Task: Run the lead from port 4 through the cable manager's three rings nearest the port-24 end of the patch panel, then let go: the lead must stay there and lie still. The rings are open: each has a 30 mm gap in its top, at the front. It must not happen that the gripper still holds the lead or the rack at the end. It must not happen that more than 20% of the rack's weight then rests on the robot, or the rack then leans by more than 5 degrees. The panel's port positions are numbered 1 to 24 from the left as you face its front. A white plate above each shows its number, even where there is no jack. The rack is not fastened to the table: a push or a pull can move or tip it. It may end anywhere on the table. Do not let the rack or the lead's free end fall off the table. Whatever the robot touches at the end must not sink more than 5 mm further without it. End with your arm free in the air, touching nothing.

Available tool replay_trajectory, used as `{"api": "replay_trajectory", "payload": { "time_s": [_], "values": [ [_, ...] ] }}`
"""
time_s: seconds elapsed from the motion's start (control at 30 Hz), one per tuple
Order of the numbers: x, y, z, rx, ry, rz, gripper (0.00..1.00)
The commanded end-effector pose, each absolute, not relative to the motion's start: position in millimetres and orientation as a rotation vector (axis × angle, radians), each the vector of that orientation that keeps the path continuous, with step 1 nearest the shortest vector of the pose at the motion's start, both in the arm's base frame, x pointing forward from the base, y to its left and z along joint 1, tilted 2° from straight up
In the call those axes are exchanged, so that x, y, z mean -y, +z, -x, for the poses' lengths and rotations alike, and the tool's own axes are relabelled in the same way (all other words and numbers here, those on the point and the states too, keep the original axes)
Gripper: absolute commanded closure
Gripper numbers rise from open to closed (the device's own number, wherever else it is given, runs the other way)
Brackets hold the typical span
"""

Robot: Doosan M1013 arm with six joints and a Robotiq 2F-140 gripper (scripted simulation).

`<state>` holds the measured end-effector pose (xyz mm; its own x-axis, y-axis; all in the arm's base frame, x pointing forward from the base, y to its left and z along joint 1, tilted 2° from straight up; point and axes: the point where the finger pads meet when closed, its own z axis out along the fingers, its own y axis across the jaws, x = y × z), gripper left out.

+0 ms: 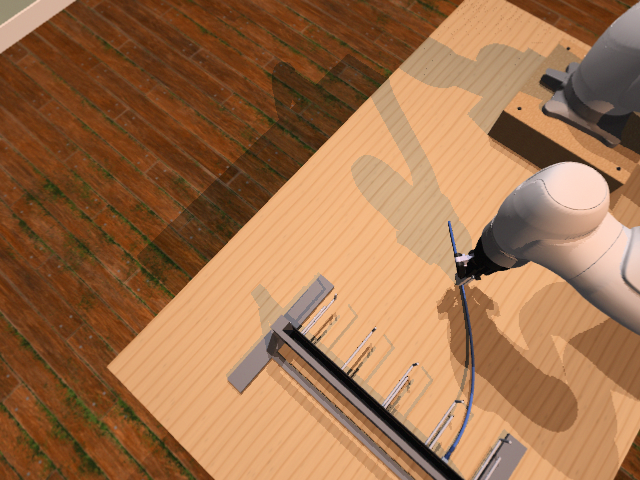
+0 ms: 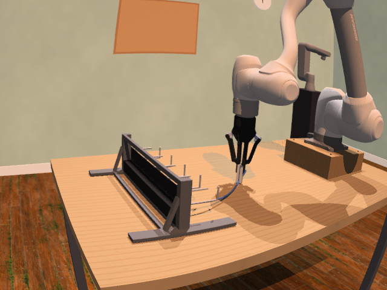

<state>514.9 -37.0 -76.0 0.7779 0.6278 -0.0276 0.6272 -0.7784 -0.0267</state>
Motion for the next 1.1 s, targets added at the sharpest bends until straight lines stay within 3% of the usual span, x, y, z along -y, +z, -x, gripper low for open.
{"api": "replay_trajectory", "payload": {
  "time_s": [0.0, 1.07],
  "values": [
    [36.9, -74.6, -515.0, 1.040, 0.054, 2.947, 1.00],
    [37.0, -44.3, -516.1, 1.040, 0.054, 2.947, 1.00]
  ]
}}
